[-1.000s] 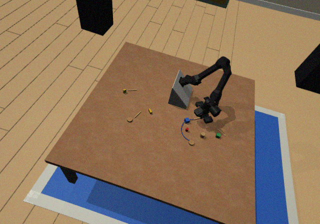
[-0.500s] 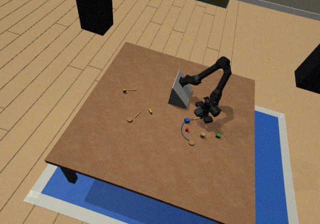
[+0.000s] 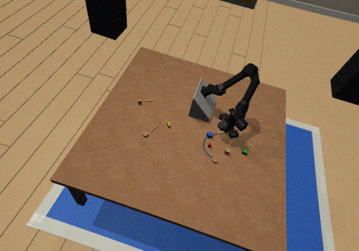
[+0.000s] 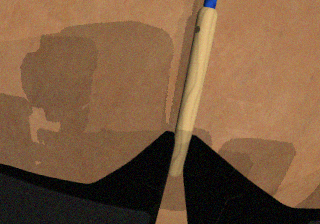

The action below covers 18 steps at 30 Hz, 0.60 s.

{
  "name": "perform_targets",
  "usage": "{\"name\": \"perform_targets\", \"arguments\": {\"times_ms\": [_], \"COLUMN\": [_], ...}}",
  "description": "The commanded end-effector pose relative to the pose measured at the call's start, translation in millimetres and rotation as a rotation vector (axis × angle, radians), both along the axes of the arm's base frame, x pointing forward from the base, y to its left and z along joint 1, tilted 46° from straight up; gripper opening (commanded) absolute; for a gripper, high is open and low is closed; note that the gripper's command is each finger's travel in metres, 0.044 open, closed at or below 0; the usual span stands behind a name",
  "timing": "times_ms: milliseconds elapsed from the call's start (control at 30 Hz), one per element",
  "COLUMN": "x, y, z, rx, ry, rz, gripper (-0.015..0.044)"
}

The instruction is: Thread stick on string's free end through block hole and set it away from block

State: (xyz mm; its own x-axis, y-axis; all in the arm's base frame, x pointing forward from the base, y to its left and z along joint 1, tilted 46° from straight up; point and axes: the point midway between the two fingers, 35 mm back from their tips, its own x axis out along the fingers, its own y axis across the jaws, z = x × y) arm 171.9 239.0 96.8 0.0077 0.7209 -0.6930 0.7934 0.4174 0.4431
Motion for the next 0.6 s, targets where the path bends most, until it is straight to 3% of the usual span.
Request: {"name": "perform_targets", "arguments": {"times_ms": [0, 67, 333, 567], "x": [-3.3, -3.3, 2.0, 2.9], "y": [3.4, 3.4, -6.0, -57.6], "z": [-0.1, -0.1, 5.5, 55.9], "rx": [0.005, 0.005, -0.002, 0.002], "ry": [0.0, 0.0, -0.001, -0.009], "rz": [0.013, 0.013, 0.0, -0.003], "gripper": [0.0, 0.0, 0.021, 0.021]}}
